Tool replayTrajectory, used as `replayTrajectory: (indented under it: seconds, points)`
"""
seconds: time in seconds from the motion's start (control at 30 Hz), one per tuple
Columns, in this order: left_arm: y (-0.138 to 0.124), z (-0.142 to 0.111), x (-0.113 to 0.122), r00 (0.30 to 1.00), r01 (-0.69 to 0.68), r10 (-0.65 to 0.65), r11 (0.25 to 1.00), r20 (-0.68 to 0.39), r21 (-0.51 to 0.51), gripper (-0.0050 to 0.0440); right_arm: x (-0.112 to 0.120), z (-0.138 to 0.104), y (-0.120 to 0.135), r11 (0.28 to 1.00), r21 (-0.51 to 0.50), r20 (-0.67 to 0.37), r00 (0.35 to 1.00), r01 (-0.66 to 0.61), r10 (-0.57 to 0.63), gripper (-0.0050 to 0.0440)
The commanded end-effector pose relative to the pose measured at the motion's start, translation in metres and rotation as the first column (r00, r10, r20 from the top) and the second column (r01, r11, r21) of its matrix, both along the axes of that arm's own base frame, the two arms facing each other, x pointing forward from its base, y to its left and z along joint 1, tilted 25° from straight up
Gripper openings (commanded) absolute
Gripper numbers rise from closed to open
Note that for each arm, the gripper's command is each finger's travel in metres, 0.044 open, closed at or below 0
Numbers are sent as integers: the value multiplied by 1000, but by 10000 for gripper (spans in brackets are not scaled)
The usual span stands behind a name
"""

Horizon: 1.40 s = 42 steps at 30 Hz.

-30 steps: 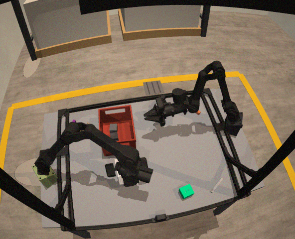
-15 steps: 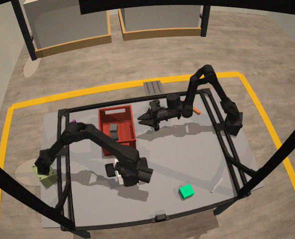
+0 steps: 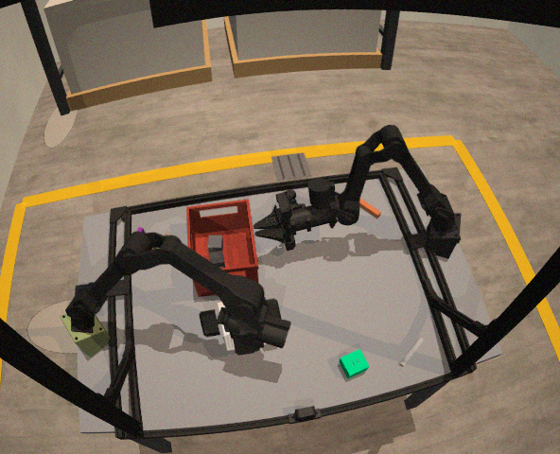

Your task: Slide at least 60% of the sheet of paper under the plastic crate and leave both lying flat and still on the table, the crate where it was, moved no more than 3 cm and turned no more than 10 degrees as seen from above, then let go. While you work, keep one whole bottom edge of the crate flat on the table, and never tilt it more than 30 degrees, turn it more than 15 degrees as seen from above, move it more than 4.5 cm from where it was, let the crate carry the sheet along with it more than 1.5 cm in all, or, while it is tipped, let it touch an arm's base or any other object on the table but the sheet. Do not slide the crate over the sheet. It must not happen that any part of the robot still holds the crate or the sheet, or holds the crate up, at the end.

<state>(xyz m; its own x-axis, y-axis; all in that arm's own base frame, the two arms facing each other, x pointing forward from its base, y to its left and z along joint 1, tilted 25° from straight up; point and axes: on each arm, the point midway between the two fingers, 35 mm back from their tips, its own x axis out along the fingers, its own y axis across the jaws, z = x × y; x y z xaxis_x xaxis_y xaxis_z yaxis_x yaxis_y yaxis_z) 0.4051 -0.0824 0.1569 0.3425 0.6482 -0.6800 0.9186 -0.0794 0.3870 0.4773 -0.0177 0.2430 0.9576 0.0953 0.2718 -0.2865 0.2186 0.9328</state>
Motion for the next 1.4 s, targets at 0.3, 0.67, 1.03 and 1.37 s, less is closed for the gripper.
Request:
replayTrajectory:
  seconds: [0.3, 0.67, 1.03, 1.37]
  points:
    - [1, 0, 0, 1000, 2, -2, 1000, -3, 6, 60, 22, 4, 0, 1000, 5, -9, 1000, 4, -4, 150]
    - [1, 0, 0, 1000, 2, -2, 1000, -3, 6, 60, 34, 9, 0, 1000, 5, -8, 1000, 4, -4, 150]
    - [1, 0, 0, 1000, 2, -2, 1000, -3, 6, 60, 32, 12, 1, 1000, 3, -1, 1000, -1, 1, 126]
    - [1, 0, 0, 1000, 2, -2, 1000, -3, 6, 60, 32, 12, 1, 1000, 3, -1, 1000, -1, 1, 0]
